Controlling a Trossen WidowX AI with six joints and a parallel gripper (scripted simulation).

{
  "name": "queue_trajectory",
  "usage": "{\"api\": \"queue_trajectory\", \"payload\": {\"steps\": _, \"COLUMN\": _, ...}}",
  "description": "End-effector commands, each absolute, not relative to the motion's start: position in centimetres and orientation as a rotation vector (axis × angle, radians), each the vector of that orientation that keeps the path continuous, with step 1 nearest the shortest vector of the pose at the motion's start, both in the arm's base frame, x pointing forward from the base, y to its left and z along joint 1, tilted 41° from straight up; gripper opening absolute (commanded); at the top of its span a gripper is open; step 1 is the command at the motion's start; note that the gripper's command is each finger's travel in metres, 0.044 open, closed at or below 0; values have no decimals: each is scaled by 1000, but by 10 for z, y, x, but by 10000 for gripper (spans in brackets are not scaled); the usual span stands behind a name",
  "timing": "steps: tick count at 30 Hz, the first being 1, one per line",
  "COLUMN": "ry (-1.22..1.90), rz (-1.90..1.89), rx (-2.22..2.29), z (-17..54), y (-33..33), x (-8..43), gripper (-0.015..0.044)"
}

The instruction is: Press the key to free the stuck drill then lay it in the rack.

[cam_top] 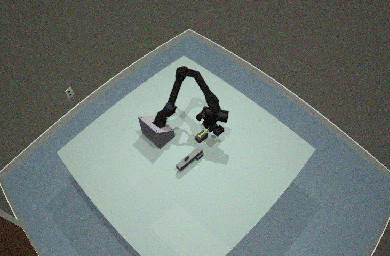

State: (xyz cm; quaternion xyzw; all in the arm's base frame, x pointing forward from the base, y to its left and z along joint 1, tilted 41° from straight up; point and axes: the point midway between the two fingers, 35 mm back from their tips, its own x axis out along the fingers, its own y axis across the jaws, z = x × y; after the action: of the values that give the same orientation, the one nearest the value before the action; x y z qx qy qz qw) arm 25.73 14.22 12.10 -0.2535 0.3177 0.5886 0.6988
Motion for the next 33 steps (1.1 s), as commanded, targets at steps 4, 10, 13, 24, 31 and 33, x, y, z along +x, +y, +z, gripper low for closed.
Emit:
{"api": "queue_trajectory", "payload": {"steps": 4, "ry": 712, "rz": 1307, "rx": -566, "z": 122, "y": 146, "x": 245, "gripper": 0}}
{"api": "queue_trajectory", "payload": {"steps": 10, "ry": 712, "rz": 1308, "rx": -565, "z": 122, "y": 150, "x": 233, "gripper": 0}}
{"api": "queue_trajectory", "payload": {"steps": 13, "ry": 712, "rz": 1308, "rx": -565, "z": 120, "y": 151, "x": 234, "gripper": 0}}
{"api": "queue_trajectory", "payload": {"steps": 24, "ry": 712, "rz": 1308, "rx": -564, "z": 105, "y": 165, "x": 237, "gripper": 0}}
{"api": "queue_trajectory", "payload": {"steps": 31, "ry": 711, "rz": 1308, "rx": -564, "z": 102, "y": 168, "x": 237, "gripper": 0}}
{"api": "queue_trajectory", "payload": {"steps": 33, "ry": 711, "rz": 1308, "rx": -564, "z": 100, "y": 170, "x": 237, "gripper": 0}}
